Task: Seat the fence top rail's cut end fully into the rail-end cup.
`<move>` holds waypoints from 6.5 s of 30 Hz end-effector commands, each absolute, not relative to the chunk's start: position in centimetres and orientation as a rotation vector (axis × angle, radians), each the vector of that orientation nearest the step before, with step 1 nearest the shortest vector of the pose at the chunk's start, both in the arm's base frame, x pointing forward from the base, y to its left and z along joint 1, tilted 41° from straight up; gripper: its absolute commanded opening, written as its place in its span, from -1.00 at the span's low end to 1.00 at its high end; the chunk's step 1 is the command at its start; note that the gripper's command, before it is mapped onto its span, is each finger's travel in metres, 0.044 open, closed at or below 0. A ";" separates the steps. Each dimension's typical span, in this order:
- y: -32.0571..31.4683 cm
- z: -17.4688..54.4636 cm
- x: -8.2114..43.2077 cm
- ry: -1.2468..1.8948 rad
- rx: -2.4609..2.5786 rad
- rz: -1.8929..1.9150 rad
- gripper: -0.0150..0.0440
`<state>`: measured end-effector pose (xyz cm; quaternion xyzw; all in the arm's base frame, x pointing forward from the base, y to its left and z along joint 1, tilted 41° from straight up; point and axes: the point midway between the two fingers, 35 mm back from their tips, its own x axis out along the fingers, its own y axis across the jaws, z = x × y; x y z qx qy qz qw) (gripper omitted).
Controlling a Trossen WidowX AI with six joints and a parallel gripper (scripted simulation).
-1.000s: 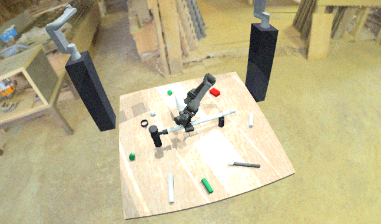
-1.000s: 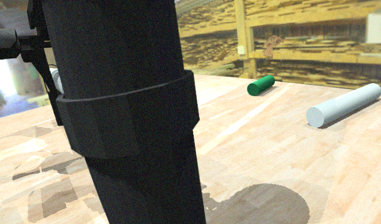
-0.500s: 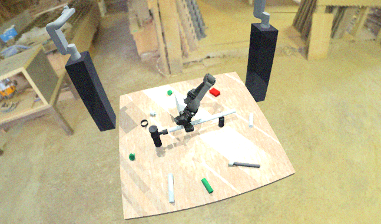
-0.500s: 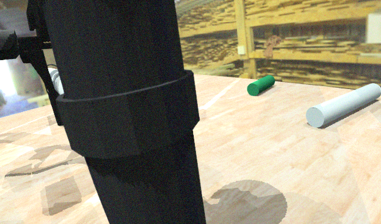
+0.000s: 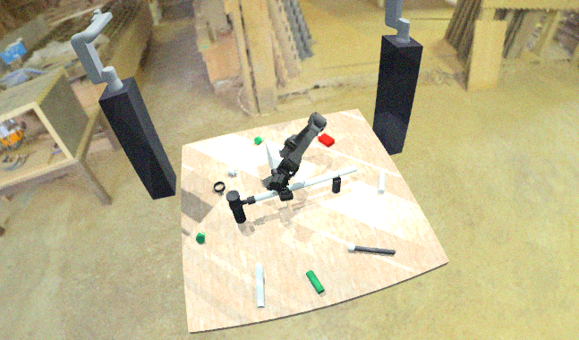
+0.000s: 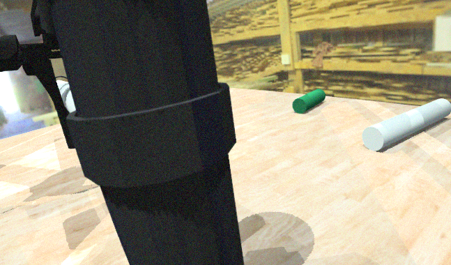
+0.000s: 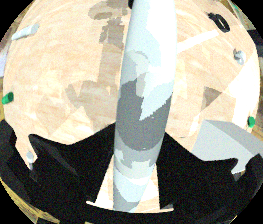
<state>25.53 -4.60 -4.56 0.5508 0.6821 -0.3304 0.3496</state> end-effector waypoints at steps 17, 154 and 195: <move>-5.2 -4.5 25.9 1.745 1.420 -0.854 -0.49; -6.3 -4.4 27.2 1.794 1.422 -0.853 -0.49; -8.1 -6.5 26.2 1.793 1.421 -0.854 -0.49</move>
